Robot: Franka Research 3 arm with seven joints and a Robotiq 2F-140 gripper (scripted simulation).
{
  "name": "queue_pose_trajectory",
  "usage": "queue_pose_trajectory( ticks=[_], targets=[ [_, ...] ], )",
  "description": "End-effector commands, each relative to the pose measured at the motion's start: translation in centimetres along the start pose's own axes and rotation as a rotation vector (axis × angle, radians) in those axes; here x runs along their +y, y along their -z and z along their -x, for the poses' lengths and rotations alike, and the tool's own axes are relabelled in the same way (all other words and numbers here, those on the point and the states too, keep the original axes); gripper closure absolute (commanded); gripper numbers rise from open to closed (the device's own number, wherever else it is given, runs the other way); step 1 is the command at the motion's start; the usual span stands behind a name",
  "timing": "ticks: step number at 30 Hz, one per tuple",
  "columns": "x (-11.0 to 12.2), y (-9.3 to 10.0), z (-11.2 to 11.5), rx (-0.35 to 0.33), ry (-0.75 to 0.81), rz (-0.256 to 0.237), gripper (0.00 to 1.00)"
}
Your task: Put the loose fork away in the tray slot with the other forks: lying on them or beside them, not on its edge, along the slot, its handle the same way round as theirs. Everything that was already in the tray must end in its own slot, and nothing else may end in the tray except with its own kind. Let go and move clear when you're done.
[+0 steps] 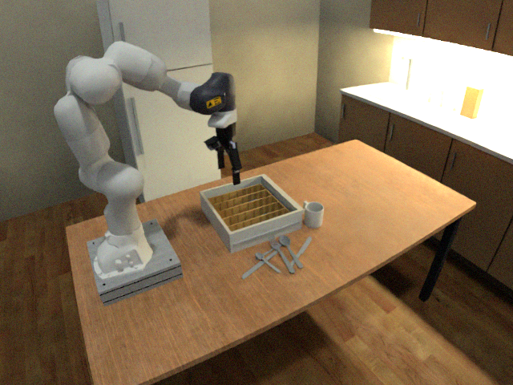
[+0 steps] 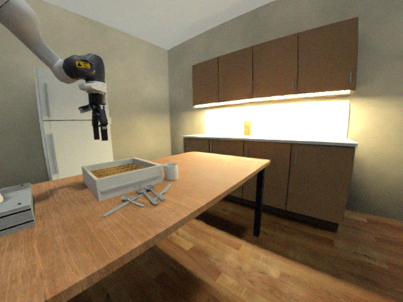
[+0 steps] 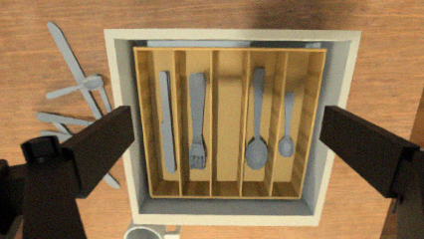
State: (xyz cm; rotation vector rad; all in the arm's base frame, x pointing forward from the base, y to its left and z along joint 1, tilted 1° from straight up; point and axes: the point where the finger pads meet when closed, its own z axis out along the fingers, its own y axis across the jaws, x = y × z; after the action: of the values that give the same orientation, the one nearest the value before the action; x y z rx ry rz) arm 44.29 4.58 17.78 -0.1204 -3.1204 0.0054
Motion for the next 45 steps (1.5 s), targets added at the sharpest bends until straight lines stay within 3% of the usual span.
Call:
queue_pose_trajectory(
  ticks=[1,18,20,22,24,37,39,40,43,45],
  targets=[
    [0.1,0.1,0.1,-0.005,-0.005,0.004,0.00],
    [0.0,0.0,0.1,-0.004,-0.005,0.004,0.00],
    [-2.0,-0.7,0.6,0.000,-0.004,0.011,0.00],
    [-2.0,-0.7,0.6,0.000,-0.004,0.011,0.00],
    [-5.7,-2.1,1.3,0.004,-0.003,0.020,0.00],
    [-21.1,-6.6,0.7,0.000,-0.007,0.021,0.00],
    [-21.1,-6.6,0.7,0.000,-0.007,0.021,0.00],
    [-24.1,-7.3,0.0,-0.002,-0.009,0.014,0.00],
    [-27.1,-8.0,-1.0,-0.004,-0.010,0.006,0.00],
    [-27.5,-8.0,-1.1,-0.005,-0.010,0.004,0.00]
  ],
)
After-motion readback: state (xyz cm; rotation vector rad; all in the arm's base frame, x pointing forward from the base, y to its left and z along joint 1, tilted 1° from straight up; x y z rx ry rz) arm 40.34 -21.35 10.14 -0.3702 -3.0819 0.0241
